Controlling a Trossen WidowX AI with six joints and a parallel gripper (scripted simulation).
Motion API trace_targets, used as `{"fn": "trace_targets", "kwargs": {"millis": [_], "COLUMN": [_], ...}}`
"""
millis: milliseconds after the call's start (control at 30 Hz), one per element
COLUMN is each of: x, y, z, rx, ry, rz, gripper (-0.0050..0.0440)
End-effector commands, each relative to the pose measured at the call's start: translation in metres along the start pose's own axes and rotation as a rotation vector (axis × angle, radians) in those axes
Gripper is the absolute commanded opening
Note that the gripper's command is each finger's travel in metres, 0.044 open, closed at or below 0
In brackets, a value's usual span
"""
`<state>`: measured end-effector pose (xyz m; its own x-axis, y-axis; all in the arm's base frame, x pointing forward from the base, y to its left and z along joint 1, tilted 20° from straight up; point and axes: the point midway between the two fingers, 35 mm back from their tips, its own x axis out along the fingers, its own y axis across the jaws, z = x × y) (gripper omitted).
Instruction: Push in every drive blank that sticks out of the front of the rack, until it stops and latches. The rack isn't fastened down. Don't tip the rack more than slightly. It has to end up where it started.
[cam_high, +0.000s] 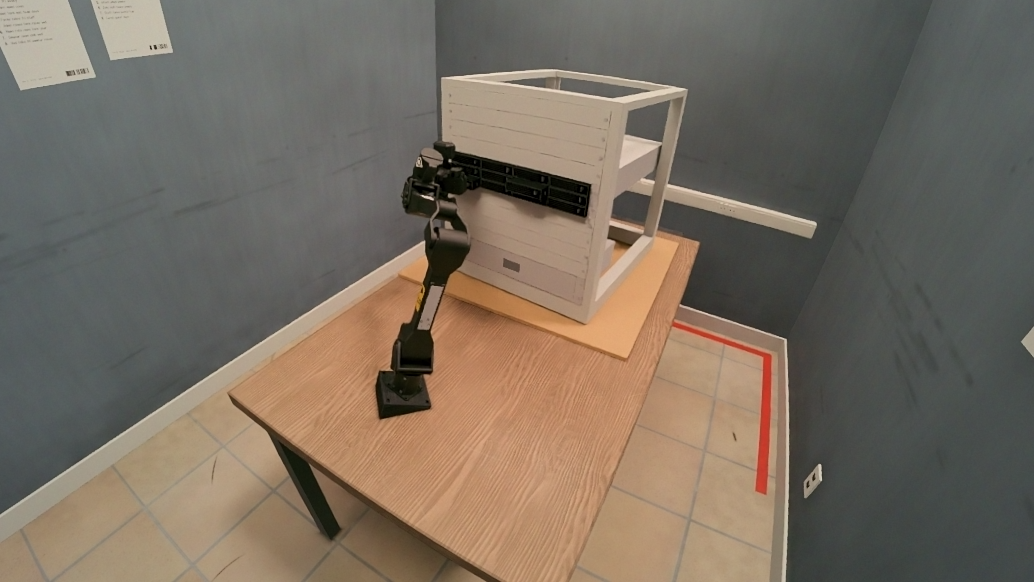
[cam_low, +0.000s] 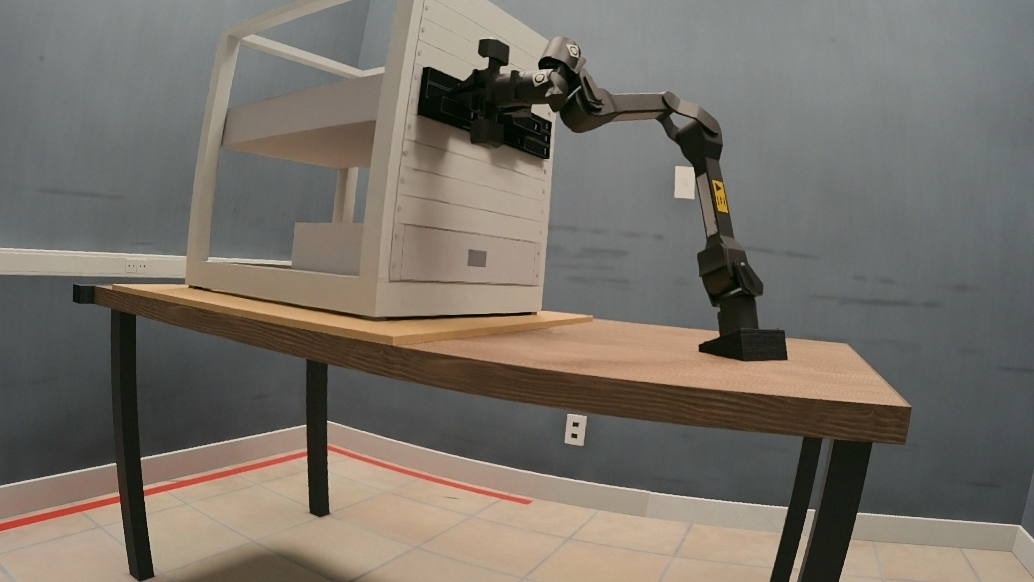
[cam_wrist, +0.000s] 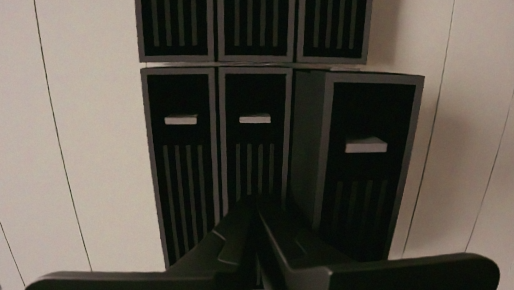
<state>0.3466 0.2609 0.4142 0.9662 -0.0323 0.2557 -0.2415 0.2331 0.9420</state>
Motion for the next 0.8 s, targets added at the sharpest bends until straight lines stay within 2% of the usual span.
{"fn": "trace_targets", "kwargs": {"millis": [0, 767], "x": [0.0021, 0.0078], "y": [0.0086, 0.0088], "z": [0.0031, 0.0032], "rx": [0.018, 0.018], "ry": [-0.004, -0.004], "rz": [0.014, 0.014], "gripper": [-0.0050, -0.0050]}}
